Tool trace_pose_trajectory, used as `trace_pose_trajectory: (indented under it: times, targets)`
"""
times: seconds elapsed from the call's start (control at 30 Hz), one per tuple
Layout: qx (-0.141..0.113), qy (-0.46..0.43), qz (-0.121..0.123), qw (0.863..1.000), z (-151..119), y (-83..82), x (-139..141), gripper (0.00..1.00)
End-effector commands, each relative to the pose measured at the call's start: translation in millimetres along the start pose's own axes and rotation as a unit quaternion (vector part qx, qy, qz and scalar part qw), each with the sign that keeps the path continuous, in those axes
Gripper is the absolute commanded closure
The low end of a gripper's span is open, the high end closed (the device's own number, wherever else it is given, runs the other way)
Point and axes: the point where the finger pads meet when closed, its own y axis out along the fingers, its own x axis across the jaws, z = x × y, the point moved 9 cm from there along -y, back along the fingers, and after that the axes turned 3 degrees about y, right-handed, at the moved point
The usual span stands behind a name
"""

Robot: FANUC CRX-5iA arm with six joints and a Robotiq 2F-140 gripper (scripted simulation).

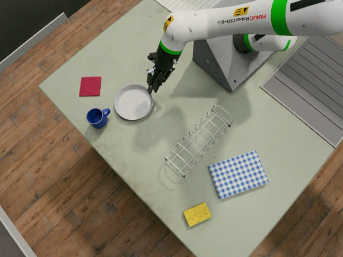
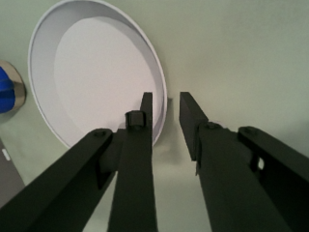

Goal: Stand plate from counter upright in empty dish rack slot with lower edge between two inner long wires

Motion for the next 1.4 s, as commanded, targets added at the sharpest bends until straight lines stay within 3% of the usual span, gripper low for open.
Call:
trace_pose_trajectory:
  times: [0.0, 1.37]
  targets:
    - [0.0, 0.0, 0.001, 1.0, 0, 1.2, -1, 0.76]
    - [0.0, 0.0, 0.001, 1.0, 0, 22.9, -1, 0.76]
